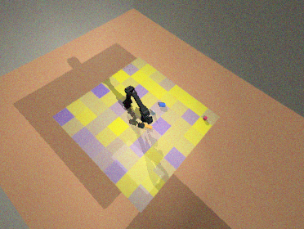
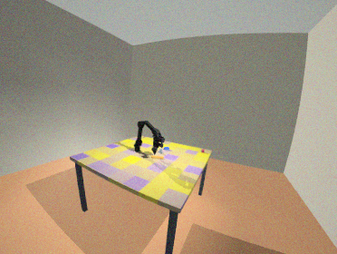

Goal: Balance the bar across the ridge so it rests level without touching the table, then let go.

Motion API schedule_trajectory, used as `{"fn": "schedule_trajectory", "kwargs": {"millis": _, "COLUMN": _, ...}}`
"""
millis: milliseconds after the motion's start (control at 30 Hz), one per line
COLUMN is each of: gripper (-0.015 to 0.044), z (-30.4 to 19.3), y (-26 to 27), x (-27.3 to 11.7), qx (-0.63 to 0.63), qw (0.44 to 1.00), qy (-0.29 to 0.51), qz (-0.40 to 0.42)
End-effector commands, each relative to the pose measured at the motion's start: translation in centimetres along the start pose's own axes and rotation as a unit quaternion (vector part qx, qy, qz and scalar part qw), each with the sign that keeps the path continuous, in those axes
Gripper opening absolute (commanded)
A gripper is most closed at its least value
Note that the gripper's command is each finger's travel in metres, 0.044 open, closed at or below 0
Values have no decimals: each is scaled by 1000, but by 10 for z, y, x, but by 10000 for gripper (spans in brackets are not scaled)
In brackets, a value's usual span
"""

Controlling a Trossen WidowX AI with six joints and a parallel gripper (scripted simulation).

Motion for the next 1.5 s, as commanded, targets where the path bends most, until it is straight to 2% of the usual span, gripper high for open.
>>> {"fn": "schedule_trajectory", "kwargs": {"millis": 0, "gripper": 315, "z": -1, "y": 1, "x": 16, "qx": -2, "qw": 1000, "qy": 3, "qz": 6}}
{"fn": "schedule_trajectory", "kwargs": {"millis": 700, "gripper": 315, "z": -1, "y": 1, "x": 42, "qx": -2, "qw": 1000, "qy": 4, "qz": 6}}
{"fn": "schedule_trajectory", "kwargs": {"millis": 1233, "gripper": 315, "z": -1, "y": 1, "x": 42, "qx": -2, "qw": 1000, "qy": 4, "qz": 6}}
{"fn": "schedule_trajectory", "kwargs": {"millis": 1433, "gripper": 157, "z": -1, "y": 1, "x": 41, "qx": 0, "qw": 1000, "qy": 5, "qz": 4}}
{"fn": "schedule_trajectory", "kwargs": {"millis": 1467, "gripper": 151, "z": -1, "y": 1, "x": 41, "qx": 0, "qw": 1000, "qy": 5, "qz": 4}}
Point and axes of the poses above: the point midway between the two fingers, 35 mm back from their tips, its own x axis out along the fingers, its own y axis across the jaws, z = x × y, the point moved 9 cm from there along -x, back along the fingers, and after that the axes turned 4 degrees about -x, right-handed, at the moved point
